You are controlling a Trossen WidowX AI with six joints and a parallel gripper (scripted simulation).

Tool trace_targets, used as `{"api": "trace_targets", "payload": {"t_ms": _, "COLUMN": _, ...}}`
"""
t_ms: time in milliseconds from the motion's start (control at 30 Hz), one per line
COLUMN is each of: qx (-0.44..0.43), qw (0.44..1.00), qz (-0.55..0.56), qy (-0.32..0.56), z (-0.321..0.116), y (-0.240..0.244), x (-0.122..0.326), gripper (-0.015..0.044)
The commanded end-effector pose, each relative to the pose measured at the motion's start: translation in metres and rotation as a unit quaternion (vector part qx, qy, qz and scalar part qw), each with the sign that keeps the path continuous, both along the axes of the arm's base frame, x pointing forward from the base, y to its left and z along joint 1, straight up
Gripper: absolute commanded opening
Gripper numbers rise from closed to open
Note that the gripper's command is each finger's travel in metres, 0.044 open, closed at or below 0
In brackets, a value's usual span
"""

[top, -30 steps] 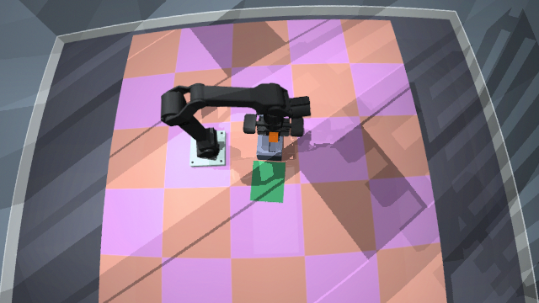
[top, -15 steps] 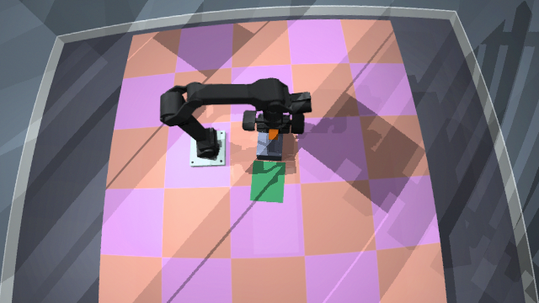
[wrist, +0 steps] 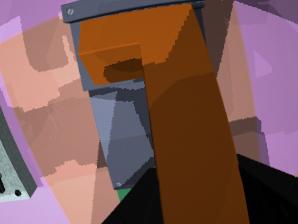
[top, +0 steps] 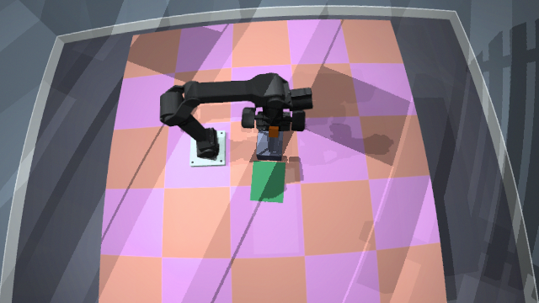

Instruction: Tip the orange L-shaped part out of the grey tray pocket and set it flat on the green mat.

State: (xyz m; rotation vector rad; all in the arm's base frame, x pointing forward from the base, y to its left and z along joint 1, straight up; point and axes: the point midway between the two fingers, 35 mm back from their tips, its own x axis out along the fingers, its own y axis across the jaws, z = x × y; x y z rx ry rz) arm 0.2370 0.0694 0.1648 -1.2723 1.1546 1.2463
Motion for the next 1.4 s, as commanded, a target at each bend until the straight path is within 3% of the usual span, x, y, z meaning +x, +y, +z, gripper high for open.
{"api": "trace_targets", "payload": {"t_ms": 0, "qx": 0.002, "qw": 1.000, "qz": 0.002, "qy": 0.000, "z": 0.003, "y": 0.001, "x": 0.000, "gripper": 0.0000}}
{"api": "trace_targets", "payload": {"t_ms": 300, "qx": 0.001, "qw": 1.000, "qz": 0.002, "qy": 0.000, "z": 0.004, "y": -0.012, "x": 0.000, "gripper": 0.0000}}
{"api": "trace_targets", "payload": {"t_ms": 1367, "qx": -0.005, "qw": 1.000, "qz": 0.002, "qy": 0.000, "z": 0.002, "y": -0.136, "x": 0.000, "gripper": 0.0000}}
